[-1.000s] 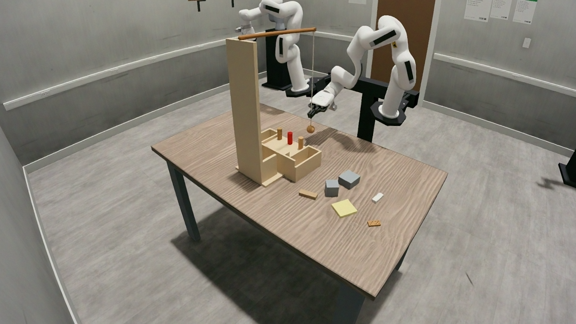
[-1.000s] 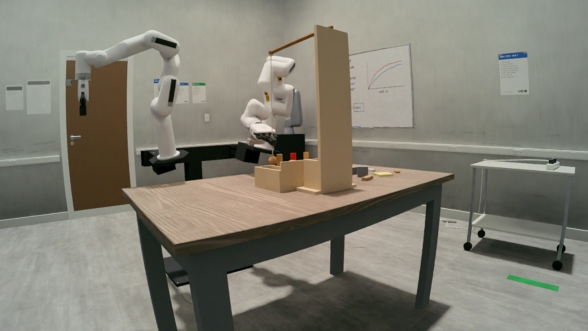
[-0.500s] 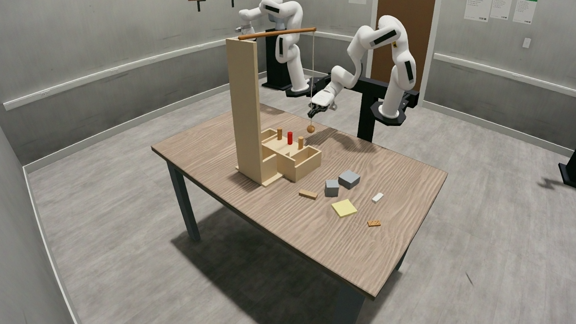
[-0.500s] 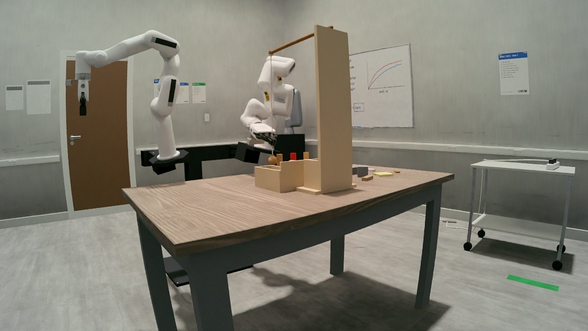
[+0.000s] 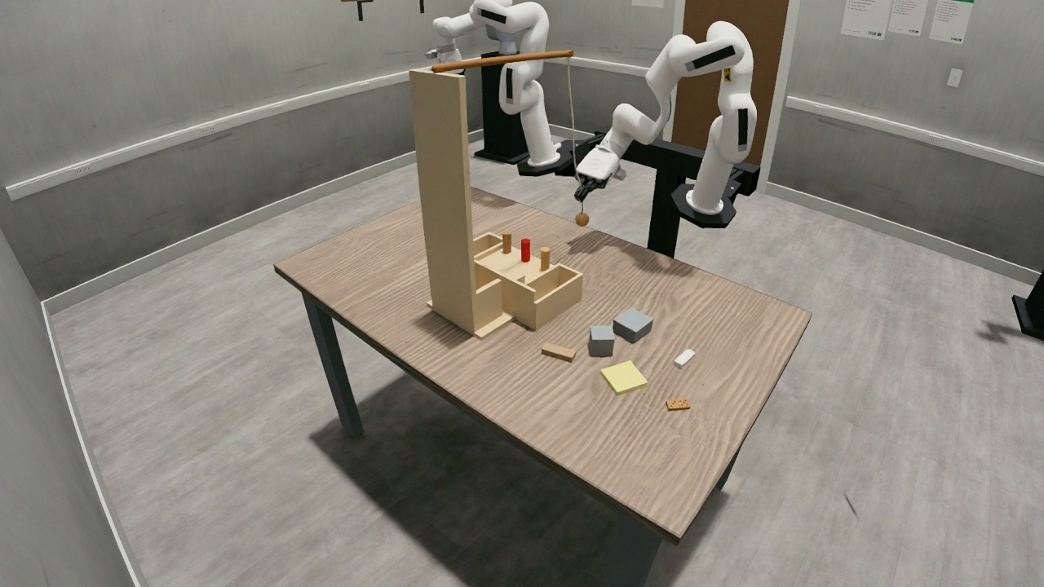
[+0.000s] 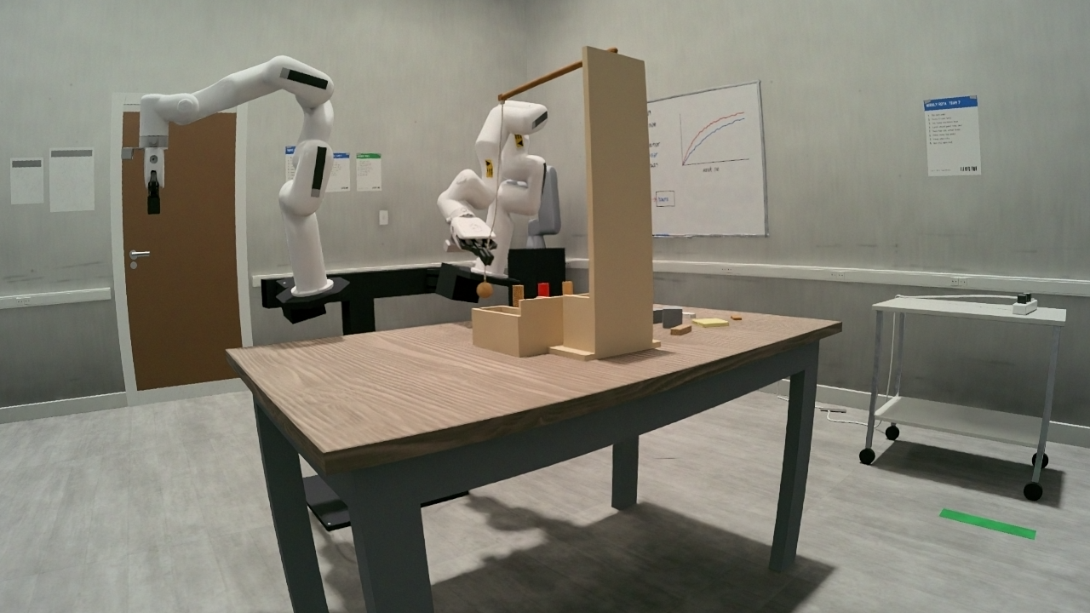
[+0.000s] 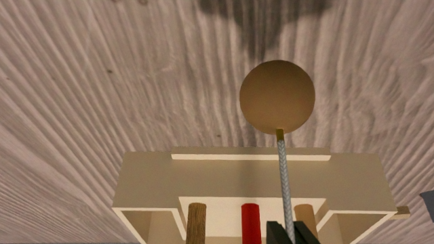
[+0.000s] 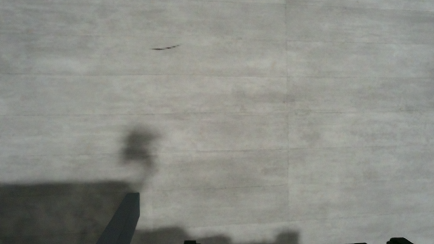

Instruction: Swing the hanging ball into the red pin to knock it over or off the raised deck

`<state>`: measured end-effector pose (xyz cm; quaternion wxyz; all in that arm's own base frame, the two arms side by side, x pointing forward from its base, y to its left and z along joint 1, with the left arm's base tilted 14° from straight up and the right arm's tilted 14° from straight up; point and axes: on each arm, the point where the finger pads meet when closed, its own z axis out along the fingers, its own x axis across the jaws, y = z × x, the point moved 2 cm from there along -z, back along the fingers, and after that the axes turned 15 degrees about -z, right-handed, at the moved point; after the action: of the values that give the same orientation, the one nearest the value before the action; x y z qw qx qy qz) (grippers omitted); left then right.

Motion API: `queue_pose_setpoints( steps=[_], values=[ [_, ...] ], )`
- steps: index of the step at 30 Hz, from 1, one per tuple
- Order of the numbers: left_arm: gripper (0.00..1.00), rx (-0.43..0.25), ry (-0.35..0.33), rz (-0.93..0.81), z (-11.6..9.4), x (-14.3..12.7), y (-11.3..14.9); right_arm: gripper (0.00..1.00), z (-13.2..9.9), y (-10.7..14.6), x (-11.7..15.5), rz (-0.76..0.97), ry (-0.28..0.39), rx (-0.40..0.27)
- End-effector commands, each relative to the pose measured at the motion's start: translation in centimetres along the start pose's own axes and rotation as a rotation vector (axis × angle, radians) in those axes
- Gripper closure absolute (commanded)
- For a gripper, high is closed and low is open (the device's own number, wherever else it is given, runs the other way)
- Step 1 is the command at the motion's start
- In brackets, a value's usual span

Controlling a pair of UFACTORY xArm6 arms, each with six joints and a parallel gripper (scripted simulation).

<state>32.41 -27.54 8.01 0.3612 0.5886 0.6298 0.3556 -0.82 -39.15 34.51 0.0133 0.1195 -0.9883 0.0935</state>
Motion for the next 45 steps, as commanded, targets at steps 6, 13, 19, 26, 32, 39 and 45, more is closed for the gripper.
queue_pose_setpoints(
  steps=[6, 13, 19, 26, 32, 39, 45],
  values=[
    [1.0, 0.162, 0.061, 0.001, -6.4, 0.5, -1.4, 0.0, -0.1, -0.1, 0.0, 0.0, 0.001, 0.003],
    [1.0, 0.207, 0.073, 0.001, -8.1, 0.6, -1.8, 0.0, -0.1, -0.1, 0.0, 0.0, 0.001, 0.003],
    [1.0, 0.209, 0.073, 0.0, -8.2, 0.6, -1.8, 0.0, -0.1, -0.1, 0.0, 0.0, 0.001, 0.003],
    [1.0, 0.209, 0.073, 0.0, -8.2, 0.6, -1.8, 0.0, -0.1, -0.1, 0.0, 0.0, 0.001, 0.003],
    [1.0, 0.209, 0.073, 0.0, -8.2, 0.6, -1.8, 0.0, -0.1, -0.1, 0.0, 0.0, 0.001, 0.003],
    [1.0, 0.209, 0.073, 0.0, -8.2, 0.6, -1.8, 0.0, -0.1, -0.1, 0.0, 0.0, 0.001, 0.003],
    [1.0, 0.209, 0.073, 0.0, -8.2, 0.6, -1.8, 0.0, -0.1, -0.1, 0.0, 0.0, 0.001, 0.003]
  ],
)
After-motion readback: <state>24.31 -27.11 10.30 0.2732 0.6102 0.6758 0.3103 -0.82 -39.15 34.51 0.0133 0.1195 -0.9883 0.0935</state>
